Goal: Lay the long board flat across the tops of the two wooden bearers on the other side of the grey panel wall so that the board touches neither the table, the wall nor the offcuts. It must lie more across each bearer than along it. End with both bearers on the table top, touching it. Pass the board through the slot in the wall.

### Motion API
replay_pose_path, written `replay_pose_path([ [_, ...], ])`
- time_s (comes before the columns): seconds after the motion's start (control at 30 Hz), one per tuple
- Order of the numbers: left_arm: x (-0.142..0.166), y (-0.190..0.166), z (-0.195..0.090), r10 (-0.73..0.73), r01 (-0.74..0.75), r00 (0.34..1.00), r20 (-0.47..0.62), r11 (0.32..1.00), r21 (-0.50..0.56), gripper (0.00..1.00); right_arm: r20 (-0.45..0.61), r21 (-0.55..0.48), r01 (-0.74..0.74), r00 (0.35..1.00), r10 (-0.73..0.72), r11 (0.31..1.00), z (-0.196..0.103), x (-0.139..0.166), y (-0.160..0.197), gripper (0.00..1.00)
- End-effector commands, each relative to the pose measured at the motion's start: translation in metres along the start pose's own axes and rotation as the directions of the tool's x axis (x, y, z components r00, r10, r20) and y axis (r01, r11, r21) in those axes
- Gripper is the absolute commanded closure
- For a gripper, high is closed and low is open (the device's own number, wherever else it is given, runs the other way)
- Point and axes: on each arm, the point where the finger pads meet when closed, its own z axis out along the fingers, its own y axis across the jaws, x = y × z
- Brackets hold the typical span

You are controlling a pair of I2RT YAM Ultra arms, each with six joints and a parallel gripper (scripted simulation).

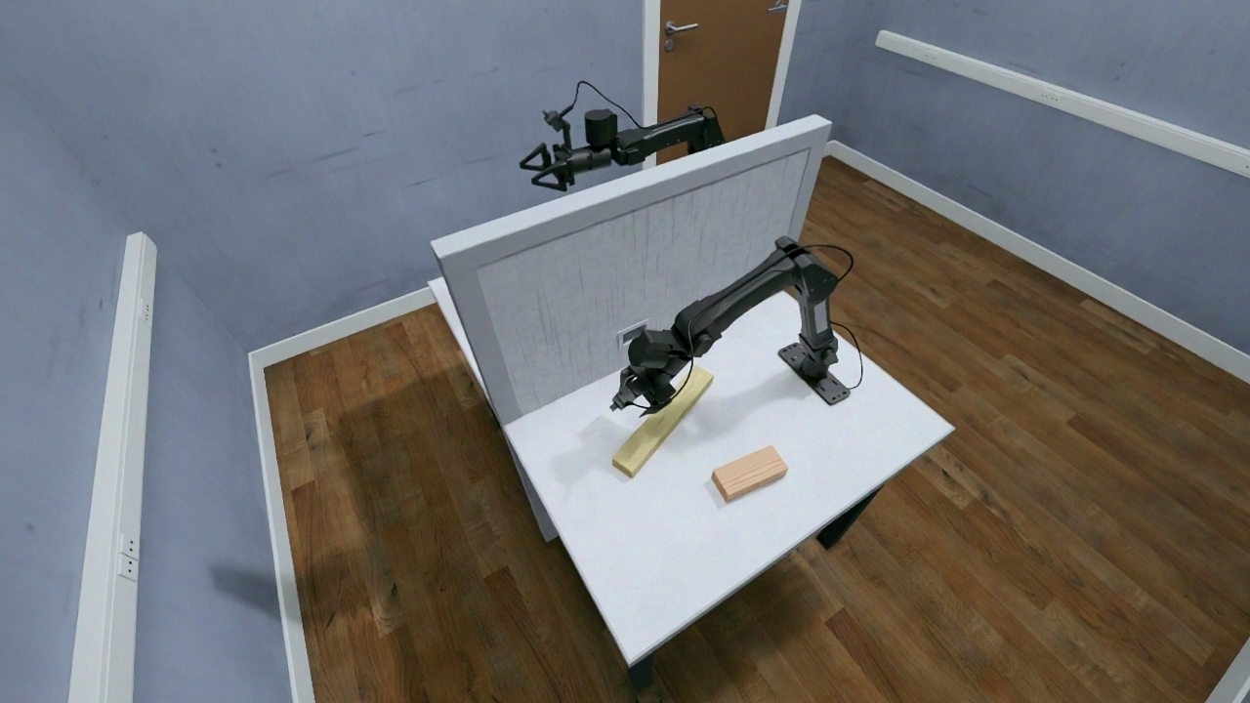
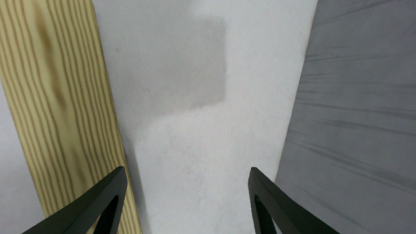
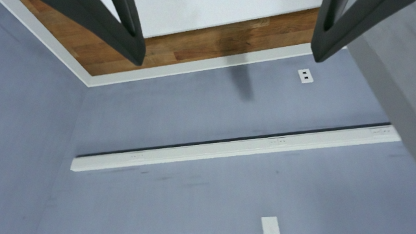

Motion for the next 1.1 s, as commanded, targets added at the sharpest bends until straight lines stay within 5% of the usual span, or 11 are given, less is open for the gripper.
replay_pose_path([
  [0.0, 0.008, 0.014, -0.015, -0.026, 0.017, 0.998, -0.053, 0.987, -0.158, 0.24, -0.018, -0.043, 0.032, 0.999, -0.033, 0.999, -0.018, 0.003, 0.009, 0.0],
  [0.1, 0.015, 0.029, -0.056, -0.03, 0.012, 0.998, -0.053, 0.952, -0.305, 0.24, -0.015, -0.082, 0.058, 0.998, -0.06, 0.995, -0.045, 0.007, 0.015, 0.0],
  [0.17, 0.034, 0.053, -0.044, -0.047, -0.013, 0.99, -0.132, 0.906, -0.423, 0.24, -0.036, -0.106, 0.075, 0.996, -0.079, 0.992, -0.055, 0.019, 0.018, 0.0],
  [0.2, 0.052, 0.079, -0.017, -0.074, -0.026, 0.979, -0.193, 0.883, -0.469, 0.24, -0.04, -0.108, 0.077, 0.996, -0.081, 0.991, -0.058, 0.022, 0.019, 0.0],
  [0.23, 0.032, 0.061, -0.006, -0.042, -0.007, 0.993, -0.111, 0.91, -0.415, 0.24, -0.031, -0.114, 0.077, 0.996, -0.081, 0.99, -0.062, 0.02, 0.02, 0.0],
  [0.27, 0.001, 0.035, -0.023, -0.007, 0.009, 1.0, 0.008, 0.941, -0.339, 0.24, -0.024, -0.117, 0.078, 0.996, -0.081, 0.99, -0.067, 0.018, 0.021, 0.0],
  [0.43, 0.016, 0.062, -0.009, -0.042, 0.029, 0.999, -0.025, 0.921, -0.387, 0.24, -0.01, -0.122, 0.08, 0.997, -0.082, 0.989, -0.076, 0.017, 0.022, 0.0],
  [0.6, -0.003, 0.042, -0.026, -0.026, 0.036, 0.999, 0.033, 0.941, -0.337, 0.24, 0.002, -0.086, 0.068, 0.998, -0.068, 0.994, -0.07, 0.007, 0.012, 0.0],
  [0.7, 0.033, 0.069, 0.0, -0.056, 0.015, 0.994, -0.091, 0.914, -0.406, 0.24, 0.013, -0.086, 0.065, 0.998, -0.064, 0.994, -0.072, 0.002, 0.013, 0.0],
  [0.9, 0.003, 0.052, -0.022, -0.045, 0.047, 0.999, 0.015, 0.934, -0.354, 0.24, -0.012, -0.116, 0.069, 0.997, -0.071, 0.991, -0.071, 0.016, 0.021, 0.0],
  [1.07, 0.008, 0.051, -0.016, -0.037, 0.032, 0.999, -0.006, 0.932, -0.361, 0.24, -0.012, -0.116, 0.069, 0.997, -0.071, 0.991, -0.071, 0.016, 0.021, 0.0],
])
